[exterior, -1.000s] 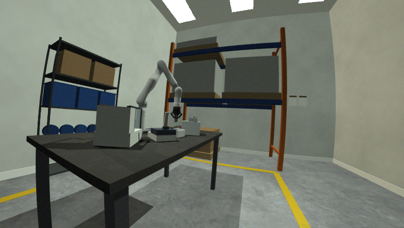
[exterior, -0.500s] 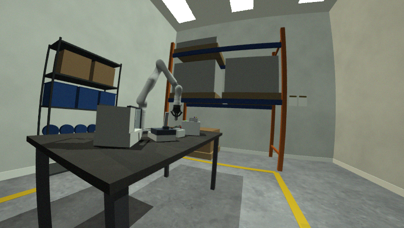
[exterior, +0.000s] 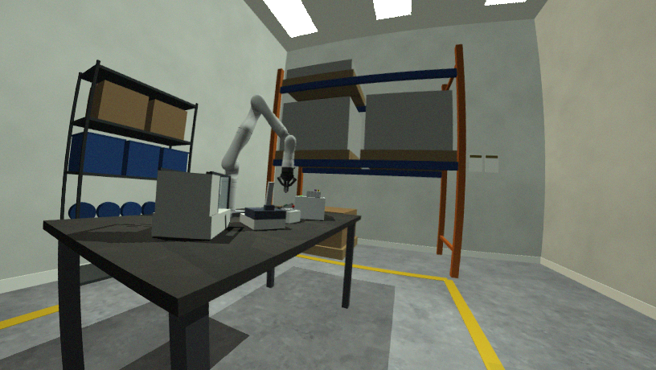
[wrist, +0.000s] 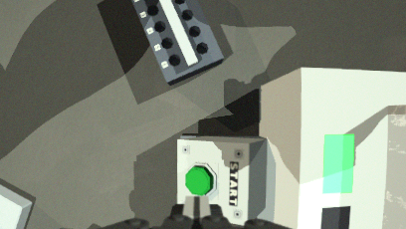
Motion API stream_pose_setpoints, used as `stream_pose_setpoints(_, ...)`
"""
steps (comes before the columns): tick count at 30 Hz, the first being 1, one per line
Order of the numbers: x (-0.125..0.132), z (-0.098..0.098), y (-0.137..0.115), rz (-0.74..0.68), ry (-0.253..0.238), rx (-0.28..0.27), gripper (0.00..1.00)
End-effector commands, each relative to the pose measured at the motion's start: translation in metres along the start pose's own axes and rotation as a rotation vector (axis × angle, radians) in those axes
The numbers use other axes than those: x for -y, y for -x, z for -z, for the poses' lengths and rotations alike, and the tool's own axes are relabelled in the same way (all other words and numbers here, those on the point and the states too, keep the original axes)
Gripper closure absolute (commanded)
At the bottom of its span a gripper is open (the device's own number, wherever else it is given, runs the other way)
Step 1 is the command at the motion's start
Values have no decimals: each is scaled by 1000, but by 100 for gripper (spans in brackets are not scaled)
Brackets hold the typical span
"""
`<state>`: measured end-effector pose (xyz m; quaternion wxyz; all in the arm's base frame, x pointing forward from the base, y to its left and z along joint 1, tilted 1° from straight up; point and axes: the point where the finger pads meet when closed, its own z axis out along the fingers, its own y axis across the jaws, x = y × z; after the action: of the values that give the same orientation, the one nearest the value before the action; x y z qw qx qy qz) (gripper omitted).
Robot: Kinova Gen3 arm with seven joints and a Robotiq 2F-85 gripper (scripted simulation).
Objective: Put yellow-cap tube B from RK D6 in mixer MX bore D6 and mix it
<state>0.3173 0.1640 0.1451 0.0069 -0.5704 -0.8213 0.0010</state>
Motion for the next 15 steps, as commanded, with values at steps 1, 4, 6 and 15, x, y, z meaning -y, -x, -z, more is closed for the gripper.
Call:
stream_pose_setpoints(1, 0, 1, 0, 0, 1, 0, 90)
stream_pose_setpoints(4, 0, 5, 0, 0, 1, 0, 90)
stream_pose_setpoints(6, 0, 8, 0, 0, 1, 0, 90)
stream_pose_setpoints(15, 0, 12, 0, 0, 1, 0, 90)
